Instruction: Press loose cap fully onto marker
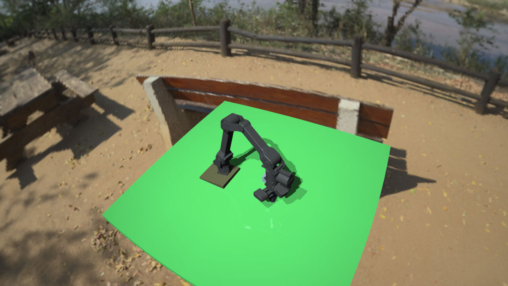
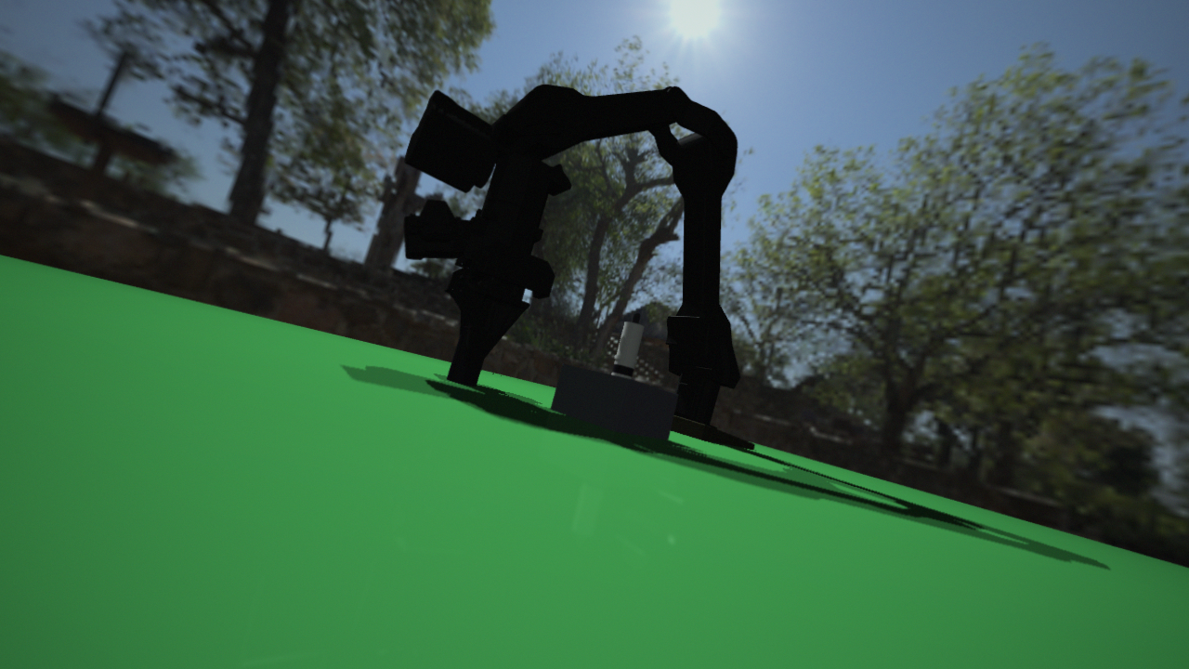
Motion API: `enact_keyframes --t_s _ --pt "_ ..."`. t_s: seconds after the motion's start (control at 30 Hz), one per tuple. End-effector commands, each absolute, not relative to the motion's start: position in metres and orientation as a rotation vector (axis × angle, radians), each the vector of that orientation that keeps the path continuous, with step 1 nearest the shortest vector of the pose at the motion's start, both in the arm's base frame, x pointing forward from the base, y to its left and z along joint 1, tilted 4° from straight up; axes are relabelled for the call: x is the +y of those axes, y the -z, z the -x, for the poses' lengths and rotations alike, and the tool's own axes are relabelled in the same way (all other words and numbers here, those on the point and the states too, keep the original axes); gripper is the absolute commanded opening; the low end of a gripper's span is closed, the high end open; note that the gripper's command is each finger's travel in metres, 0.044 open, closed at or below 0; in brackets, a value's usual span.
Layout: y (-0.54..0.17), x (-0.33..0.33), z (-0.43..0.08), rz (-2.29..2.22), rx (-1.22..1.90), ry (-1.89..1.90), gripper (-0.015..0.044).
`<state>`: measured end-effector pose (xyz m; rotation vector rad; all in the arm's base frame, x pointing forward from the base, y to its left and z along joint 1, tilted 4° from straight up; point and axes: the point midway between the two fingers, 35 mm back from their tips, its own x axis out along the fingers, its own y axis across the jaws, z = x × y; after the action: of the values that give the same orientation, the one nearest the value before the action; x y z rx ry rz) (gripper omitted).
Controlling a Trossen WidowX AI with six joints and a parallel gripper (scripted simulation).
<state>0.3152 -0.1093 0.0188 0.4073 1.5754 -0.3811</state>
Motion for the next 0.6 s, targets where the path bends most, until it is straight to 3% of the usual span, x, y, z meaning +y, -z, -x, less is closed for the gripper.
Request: enact_keyframes --t_s 0.0,0.03,0.57 --pt "-0.02 -0.109 -0.316 -0.408 1.575 0.382 0.0024" --pt "-0.022 -0.11 -0.316 -0.408 1.575 0.382 0.0" --pt "-0.066 -0.111 -0.318 -0.408 1.575 0.382 0.0"
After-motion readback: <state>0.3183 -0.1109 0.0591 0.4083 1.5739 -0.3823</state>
